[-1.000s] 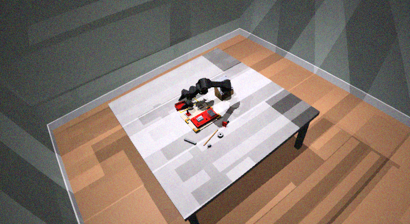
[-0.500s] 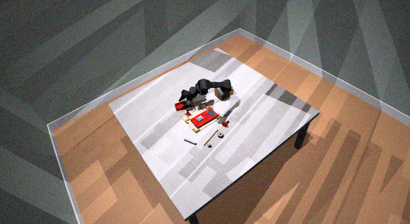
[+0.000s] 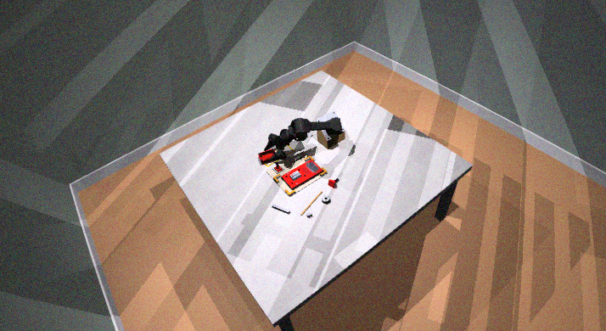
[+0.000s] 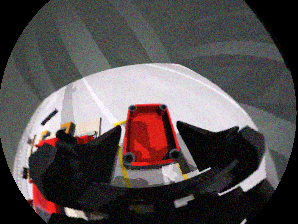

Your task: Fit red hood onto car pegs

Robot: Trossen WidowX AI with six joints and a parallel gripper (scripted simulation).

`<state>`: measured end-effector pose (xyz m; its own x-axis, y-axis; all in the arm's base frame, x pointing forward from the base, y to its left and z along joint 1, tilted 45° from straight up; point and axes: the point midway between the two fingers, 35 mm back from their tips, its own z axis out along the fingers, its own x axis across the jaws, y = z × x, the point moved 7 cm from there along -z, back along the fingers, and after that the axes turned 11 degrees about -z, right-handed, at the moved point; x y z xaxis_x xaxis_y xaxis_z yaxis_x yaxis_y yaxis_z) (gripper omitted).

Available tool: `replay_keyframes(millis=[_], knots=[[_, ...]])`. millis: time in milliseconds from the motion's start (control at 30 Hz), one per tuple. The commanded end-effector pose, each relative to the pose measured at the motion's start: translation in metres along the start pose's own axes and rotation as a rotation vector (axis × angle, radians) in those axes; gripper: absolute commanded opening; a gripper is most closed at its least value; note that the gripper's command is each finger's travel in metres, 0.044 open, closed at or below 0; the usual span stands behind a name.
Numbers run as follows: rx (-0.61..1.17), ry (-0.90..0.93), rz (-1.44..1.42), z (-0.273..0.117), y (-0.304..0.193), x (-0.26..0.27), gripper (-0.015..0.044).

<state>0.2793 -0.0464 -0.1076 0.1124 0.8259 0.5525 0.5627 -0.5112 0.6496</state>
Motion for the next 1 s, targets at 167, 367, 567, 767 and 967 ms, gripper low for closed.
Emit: replay_keyframes(millis=[167,367,567,767,967], knots=[[0.001,0.001,-0.003,0.001,-0.002,0.000,0.0387],[0.001,0.001,-0.003,0.001,-0.002,0.000,0.0308],[0.001,0.001,-0.003,0.001,-0.001,0.000,0.0249],[0.002,0.000,-0.004,-0.002,0.008,-0.002,0.0091],[0.003,-0.001,-0.005,-0.008,0.020,-0.005,0.0000]])
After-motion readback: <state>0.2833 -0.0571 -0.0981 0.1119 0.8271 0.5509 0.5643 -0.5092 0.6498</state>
